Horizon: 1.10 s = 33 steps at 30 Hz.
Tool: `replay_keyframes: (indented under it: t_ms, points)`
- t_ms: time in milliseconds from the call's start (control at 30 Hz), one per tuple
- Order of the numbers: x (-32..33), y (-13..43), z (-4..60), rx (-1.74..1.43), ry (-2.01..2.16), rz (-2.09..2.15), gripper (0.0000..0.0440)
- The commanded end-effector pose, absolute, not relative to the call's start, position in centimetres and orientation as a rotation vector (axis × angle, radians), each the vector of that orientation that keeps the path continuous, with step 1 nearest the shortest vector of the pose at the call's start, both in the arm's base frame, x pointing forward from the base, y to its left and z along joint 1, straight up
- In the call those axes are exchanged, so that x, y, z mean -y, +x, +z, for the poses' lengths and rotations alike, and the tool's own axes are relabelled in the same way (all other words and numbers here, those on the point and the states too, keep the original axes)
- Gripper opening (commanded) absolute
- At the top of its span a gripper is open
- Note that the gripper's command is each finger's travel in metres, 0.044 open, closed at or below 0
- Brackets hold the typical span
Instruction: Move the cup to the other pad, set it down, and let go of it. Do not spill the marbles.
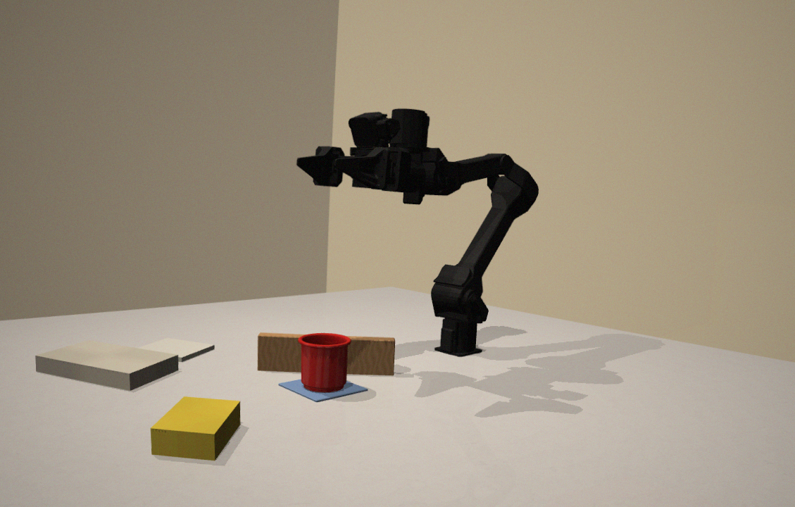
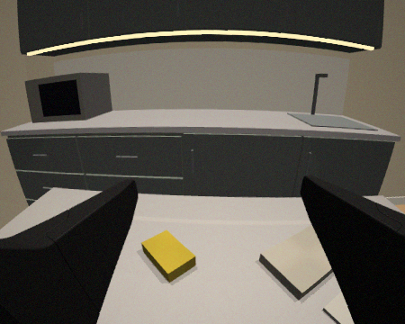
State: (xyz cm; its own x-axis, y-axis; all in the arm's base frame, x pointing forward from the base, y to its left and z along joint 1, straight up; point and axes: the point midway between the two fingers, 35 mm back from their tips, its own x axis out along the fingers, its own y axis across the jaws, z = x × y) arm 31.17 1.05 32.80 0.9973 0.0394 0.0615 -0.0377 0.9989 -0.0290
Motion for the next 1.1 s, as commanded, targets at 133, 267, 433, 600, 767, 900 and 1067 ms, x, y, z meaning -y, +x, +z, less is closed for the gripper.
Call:
replay_keyframes:
  t_ms: [133,267,433,600,767,900,1067]
  points:
    - [-1.0,31.3,33.2,0.049,-0.023,0.031,0.0269]
    - [-0.9,31.5,33.3,0.026,-0.016,0.025,0.0164]
    - [-0.8,31.8,33.3,-0.017,0.005,0.017,0.0050]
    - [-0.9,32.2,33.4,-0.063,0.040,0.018,0.0059]
    - [-1.1,32.7,33.5,-0.111,0.085,0.019,0.0094]
    - [-1.3,33.1,33.6,-0.152,0.123,0.020,0.0106]
    - [-1.5,33.6,33.5,-0.207,0.172,0.017,0.0111]
